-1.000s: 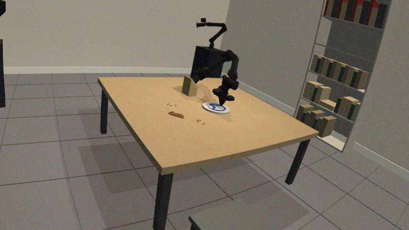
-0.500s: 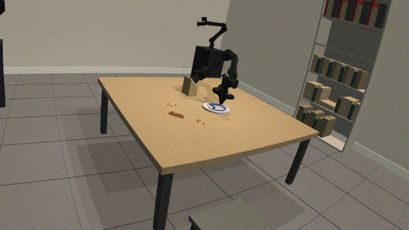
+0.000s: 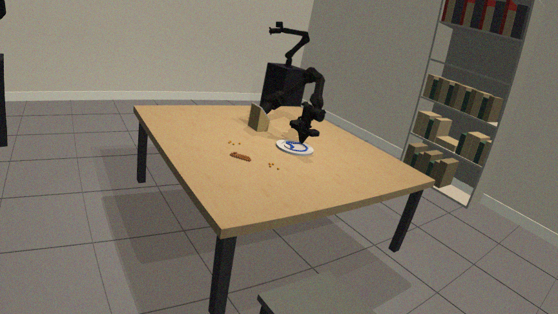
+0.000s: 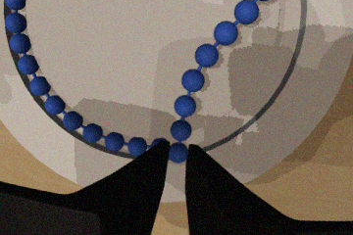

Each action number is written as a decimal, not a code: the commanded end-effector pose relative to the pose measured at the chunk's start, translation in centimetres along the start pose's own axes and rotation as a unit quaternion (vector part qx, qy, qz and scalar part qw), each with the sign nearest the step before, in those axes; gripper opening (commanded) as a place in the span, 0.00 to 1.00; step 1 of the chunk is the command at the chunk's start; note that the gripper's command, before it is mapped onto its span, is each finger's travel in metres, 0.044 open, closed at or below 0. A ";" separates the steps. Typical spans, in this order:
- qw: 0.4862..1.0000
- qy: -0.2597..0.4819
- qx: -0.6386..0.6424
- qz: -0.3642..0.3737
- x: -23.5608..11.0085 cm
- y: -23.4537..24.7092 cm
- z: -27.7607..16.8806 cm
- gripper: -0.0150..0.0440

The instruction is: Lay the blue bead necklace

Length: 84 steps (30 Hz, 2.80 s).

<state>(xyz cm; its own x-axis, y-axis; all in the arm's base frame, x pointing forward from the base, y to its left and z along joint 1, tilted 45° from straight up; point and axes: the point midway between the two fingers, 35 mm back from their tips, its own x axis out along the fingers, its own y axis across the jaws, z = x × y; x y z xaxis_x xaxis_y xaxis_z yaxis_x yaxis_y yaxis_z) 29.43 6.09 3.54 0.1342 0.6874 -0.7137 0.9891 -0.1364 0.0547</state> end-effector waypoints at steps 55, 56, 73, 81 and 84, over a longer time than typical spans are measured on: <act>1.000 0.001 -0.005 -0.002 -0.5 -0.1 0.0 0.96; 1.000 0.001 -0.027 -0.002 -0.6 -0.1 0.0 0.91; 0.710 0.001 -0.704 -0.001 -2.3 0.2 0.6 0.46; 0.561 0.001 -0.828 -0.001 -2.8 0.2 0.7 0.46; 0.499 0.001 -0.867 -0.001 -2.9 0.2 0.8 0.46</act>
<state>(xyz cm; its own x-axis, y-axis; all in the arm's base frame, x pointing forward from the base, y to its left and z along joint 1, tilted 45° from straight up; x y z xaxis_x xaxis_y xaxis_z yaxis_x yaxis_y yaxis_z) 28.85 4.73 4.43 0.1184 0.6921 -0.7120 0.2797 0.6648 0.6927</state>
